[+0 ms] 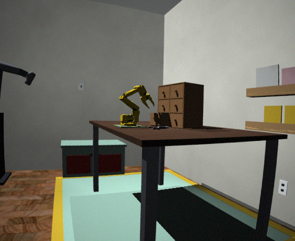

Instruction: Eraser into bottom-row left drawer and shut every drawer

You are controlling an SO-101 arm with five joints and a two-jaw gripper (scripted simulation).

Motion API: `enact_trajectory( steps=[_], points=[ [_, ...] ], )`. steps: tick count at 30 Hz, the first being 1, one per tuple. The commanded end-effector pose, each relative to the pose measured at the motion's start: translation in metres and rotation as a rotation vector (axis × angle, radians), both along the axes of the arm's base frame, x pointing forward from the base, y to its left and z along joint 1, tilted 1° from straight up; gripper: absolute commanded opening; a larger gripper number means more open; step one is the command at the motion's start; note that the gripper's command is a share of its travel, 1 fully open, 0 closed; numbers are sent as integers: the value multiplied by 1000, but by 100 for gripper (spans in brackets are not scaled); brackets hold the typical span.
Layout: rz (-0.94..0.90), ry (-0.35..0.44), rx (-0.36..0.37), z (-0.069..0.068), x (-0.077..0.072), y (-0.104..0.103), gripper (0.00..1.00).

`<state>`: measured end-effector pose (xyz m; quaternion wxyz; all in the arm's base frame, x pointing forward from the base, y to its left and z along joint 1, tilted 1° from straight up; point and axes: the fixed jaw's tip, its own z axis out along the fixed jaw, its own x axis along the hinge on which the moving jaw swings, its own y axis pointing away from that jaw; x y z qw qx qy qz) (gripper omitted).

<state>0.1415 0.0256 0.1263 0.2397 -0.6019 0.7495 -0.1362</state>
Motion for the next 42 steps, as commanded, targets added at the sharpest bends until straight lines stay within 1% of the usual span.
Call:
enact_trajectory(
  steps=[1,9,11,26,28,42],
  points=[
    [-98,31,49,-3,-1,-1,21],
    [-272,46,149,-3,0,-1,21],
    [-272,46,149,-3,0,-1,21],
    [-597,72,338,-2,1,-1,21],
    [-597,72,338,-2,1,-1,21],
    [-900,93,516,0,4,-1,21]
  ],
)
